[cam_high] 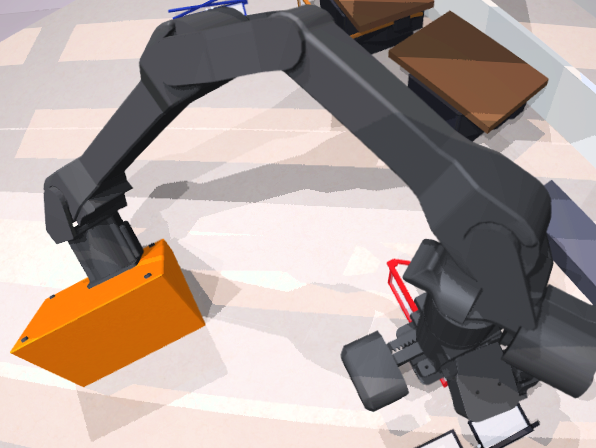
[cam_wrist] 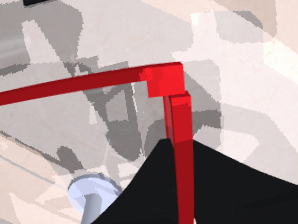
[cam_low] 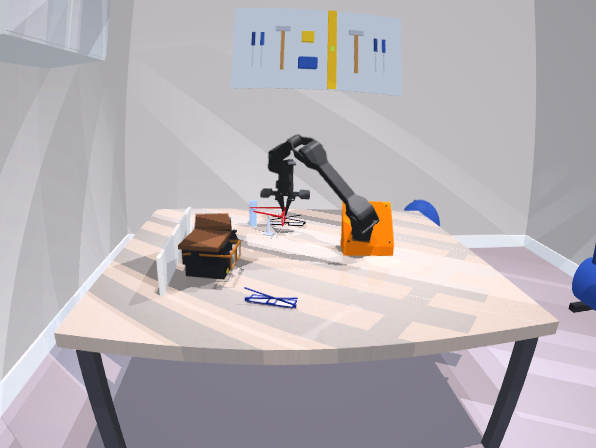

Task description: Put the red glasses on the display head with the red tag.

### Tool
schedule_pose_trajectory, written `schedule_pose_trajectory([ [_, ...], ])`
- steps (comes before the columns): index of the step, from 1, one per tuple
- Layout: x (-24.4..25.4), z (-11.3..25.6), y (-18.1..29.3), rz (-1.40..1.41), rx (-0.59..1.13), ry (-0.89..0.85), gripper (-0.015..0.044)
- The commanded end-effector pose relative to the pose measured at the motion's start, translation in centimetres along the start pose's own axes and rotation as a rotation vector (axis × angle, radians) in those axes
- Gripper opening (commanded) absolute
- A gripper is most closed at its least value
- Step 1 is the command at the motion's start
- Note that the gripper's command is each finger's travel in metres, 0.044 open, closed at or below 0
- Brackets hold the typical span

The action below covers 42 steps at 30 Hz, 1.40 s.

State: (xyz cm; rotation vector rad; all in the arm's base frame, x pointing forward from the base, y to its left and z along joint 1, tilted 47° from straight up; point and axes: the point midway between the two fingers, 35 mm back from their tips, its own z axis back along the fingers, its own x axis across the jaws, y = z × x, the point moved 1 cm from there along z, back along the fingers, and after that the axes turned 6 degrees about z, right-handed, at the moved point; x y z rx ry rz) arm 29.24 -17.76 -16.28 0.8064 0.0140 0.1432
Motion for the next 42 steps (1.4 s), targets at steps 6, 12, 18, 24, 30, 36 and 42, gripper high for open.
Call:
schedule_pose_trajectory([
  [6, -0.8, 0.1, -0.9, 0.001, -0.005, 0.001, 0.0],
  [12, -1.1, 0.1, -1.3, 0.0, -0.005, 0.001, 0.0],
  [18, -1.3, 0.1, -1.7, 0.0, -0.006, 0.001, 0.0],
  [24, -1.5, 0.1, -2.1, 0.0, -0.006, 0.001, 0.0],
  [30, -1.6, 0.1, -2.4, 0.0, -0.006, 0.001, 0.0],
  [36, -1.7, 0.1, -2.7, 0.0, -0.006, 0.001, 0.0],
  [42, -1.8, 0.2, -2.9, 0.0, -0.007, 0.001, 0.0],
])
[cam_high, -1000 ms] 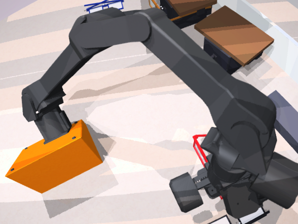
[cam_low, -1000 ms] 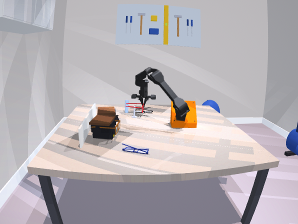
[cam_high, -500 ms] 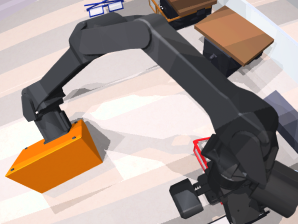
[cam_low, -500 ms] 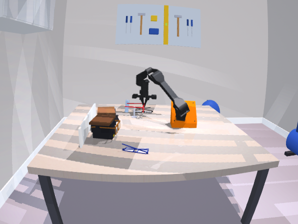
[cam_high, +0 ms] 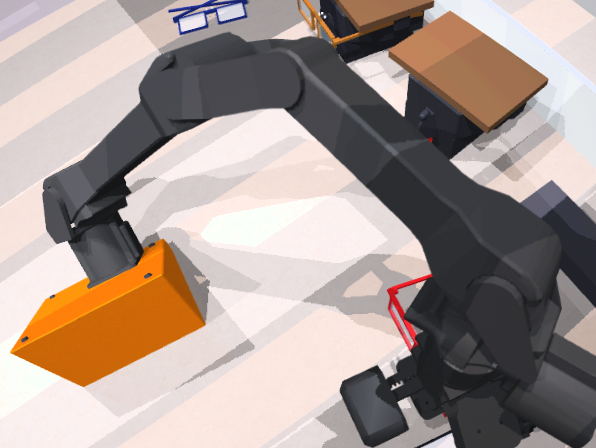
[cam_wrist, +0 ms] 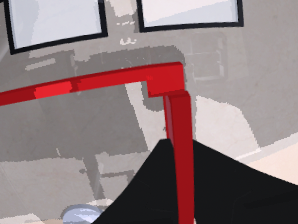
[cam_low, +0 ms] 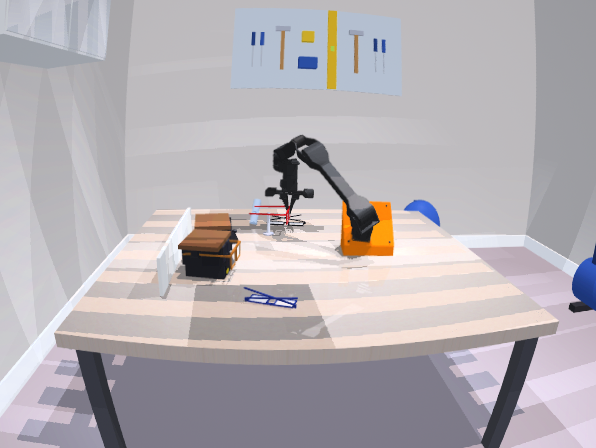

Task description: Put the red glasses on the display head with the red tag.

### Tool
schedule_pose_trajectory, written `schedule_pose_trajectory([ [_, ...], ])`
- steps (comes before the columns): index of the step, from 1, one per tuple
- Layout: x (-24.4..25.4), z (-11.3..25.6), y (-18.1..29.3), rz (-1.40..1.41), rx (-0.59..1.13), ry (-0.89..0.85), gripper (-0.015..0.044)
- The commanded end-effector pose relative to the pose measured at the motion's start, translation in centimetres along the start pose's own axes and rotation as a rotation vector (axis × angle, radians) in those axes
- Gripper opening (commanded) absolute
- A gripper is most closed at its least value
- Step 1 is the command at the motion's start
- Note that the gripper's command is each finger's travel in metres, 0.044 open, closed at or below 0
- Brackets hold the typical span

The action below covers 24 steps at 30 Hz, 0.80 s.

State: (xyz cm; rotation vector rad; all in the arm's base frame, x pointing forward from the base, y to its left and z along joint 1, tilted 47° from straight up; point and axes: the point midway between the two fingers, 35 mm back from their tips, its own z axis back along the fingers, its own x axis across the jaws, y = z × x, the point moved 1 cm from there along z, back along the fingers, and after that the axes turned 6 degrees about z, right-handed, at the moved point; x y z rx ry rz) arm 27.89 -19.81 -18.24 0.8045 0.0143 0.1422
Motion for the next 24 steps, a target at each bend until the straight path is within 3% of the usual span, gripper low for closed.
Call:
schedule_pose_trajectory([
  [1, -0.16, 0.13, -0.35, 0.001, -0.005, 0.001, 0.0],
  [24, -0.31, 0.14, -0.74, 0.001, -0.005, 0.001, 0.0],
])
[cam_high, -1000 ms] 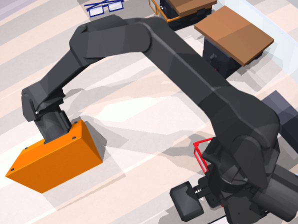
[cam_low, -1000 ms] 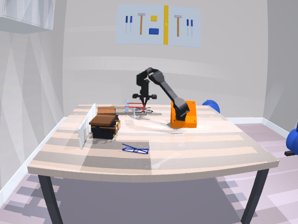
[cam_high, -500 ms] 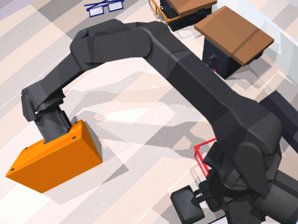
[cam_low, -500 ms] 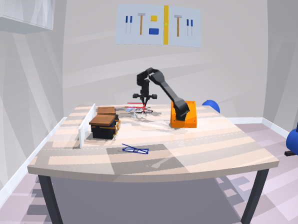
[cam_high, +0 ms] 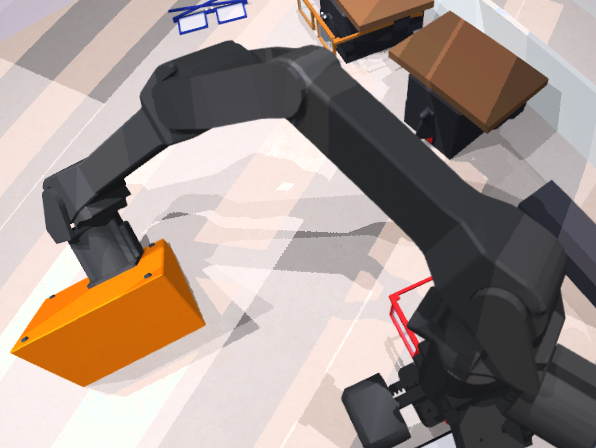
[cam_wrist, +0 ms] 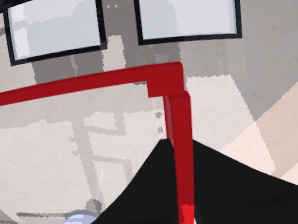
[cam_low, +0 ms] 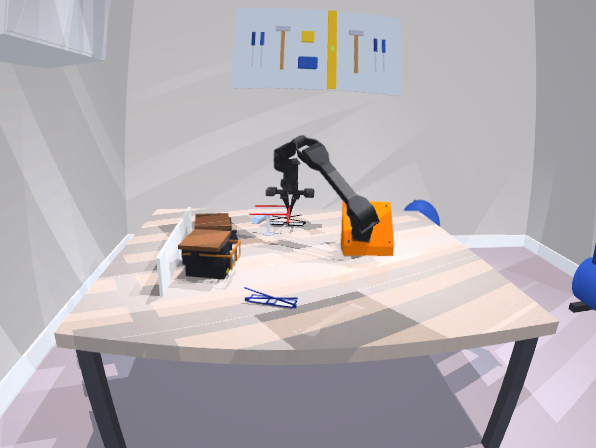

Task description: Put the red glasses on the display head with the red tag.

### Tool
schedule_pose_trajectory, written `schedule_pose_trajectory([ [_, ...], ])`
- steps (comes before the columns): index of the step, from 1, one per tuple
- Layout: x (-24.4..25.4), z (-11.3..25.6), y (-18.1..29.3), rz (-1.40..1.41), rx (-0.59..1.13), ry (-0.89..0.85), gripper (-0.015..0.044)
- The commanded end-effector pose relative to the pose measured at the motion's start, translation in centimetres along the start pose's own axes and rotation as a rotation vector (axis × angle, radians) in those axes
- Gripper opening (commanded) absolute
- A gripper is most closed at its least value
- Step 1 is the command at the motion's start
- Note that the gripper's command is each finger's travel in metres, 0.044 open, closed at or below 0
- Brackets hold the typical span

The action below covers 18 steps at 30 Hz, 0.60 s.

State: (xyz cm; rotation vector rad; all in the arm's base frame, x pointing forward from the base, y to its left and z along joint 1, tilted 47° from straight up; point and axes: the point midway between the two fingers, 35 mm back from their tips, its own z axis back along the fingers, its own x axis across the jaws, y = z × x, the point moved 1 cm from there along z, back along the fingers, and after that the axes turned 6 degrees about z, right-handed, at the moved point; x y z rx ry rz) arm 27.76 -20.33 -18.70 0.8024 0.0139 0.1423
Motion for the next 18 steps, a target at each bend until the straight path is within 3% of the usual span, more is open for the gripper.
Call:
schedule_pose_trajectory([
  [1, -0.09, 0.09, -0.07, 0.001, -0.003, 0.001, 0.0],
  [18, -0.03, 0.09, 0.41, 0.001, -0.003, 0.001, 0.0],
])
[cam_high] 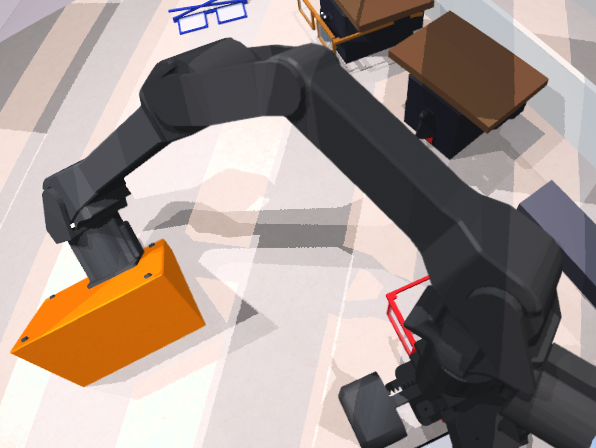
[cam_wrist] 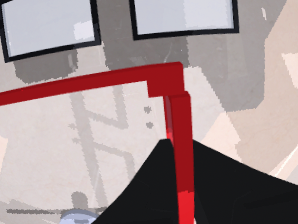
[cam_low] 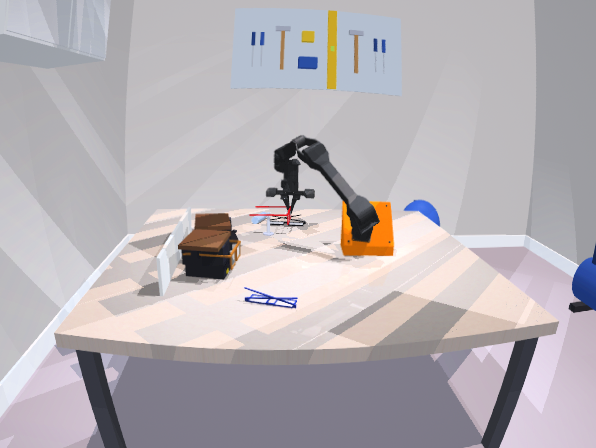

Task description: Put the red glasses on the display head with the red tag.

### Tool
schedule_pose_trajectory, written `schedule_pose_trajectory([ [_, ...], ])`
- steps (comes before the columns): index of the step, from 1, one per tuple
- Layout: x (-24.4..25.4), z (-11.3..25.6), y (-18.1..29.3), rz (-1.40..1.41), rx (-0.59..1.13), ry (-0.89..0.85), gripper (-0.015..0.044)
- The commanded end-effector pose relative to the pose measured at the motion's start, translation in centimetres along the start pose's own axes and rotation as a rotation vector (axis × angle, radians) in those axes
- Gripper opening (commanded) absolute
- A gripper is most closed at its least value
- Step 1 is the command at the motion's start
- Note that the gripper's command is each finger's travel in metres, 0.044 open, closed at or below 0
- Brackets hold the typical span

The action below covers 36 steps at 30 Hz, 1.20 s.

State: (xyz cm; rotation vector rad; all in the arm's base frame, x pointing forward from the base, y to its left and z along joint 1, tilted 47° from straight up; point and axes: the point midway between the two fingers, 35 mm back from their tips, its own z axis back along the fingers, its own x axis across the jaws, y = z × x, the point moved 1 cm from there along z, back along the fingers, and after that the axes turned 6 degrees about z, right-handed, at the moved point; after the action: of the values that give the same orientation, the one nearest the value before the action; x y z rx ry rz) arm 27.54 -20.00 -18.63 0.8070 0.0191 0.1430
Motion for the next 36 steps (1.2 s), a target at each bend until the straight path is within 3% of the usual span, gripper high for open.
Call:
schedule_pose_trajectory([
  [1, 0.1, 0.3, 0.1, 0.002, -0.008, -0.004, 0.0],
  [7, 0.2, 1.1, 0.3, 0.002, -0.008, -0.003, 0.0],
  [17, 0.2, 6.0, 0.8, 0.001, -0.009, -0.003, 0.0],
  [23, 0.2, 6.5, 1.0, -0.001, -0.011, -0.005, 0.0],
  [36, 2.2, 11.0, 5.2, -0.053, -0.078, -0.058, 0.0],
])
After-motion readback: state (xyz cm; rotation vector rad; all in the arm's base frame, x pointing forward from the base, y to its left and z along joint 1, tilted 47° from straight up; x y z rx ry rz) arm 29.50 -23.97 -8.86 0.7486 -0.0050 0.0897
